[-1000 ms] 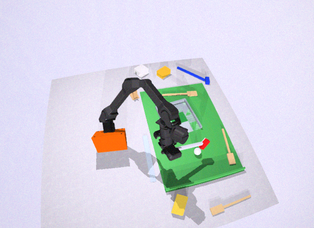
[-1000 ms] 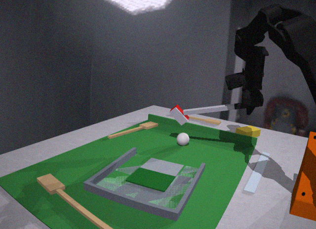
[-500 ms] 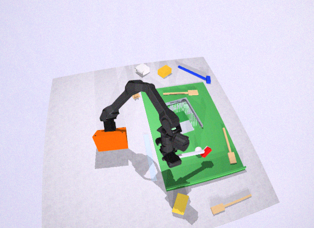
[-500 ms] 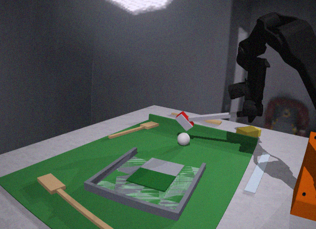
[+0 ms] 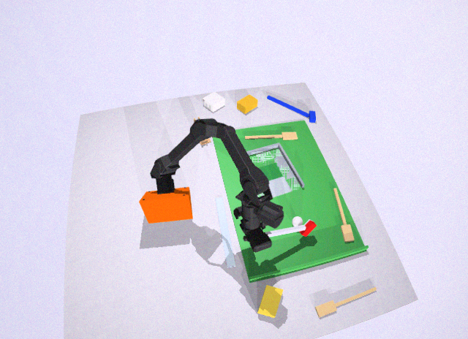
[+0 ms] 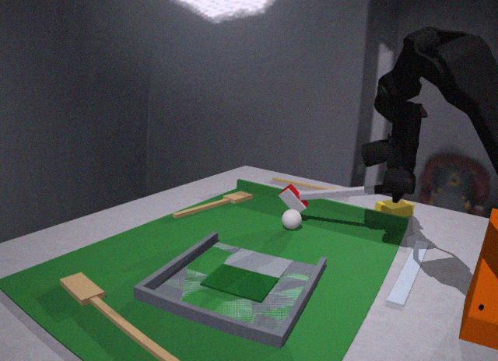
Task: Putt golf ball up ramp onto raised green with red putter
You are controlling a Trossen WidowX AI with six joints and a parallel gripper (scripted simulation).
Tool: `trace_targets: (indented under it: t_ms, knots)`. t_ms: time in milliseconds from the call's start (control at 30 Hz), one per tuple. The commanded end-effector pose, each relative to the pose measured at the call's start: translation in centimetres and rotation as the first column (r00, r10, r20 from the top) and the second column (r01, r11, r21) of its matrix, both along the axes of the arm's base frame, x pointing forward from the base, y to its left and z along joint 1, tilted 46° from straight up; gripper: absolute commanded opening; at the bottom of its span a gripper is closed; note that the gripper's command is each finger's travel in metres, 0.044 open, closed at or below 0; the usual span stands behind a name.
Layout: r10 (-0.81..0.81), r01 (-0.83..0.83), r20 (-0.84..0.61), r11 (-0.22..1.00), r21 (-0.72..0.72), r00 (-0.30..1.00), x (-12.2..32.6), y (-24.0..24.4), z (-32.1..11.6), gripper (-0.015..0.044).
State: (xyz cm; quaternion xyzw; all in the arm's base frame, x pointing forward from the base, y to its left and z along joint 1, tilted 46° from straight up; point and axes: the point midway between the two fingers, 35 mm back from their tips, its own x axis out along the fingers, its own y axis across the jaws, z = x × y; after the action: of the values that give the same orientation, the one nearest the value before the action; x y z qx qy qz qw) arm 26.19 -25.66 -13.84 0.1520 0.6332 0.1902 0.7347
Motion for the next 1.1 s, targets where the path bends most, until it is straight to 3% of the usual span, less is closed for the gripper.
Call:
trace_targets:
  t_ms: [0, 1067]
  knots:
    - [-0.011, 0.011, 0.003, 1.0, 0.006, 1.0, 0.1, 0.4, -0.6, 0.0]
    - [-0.011, 0.01, 0.004, 1.0, 0.003, 1.0, 0.6, -1.4, -3.5, 0.0]
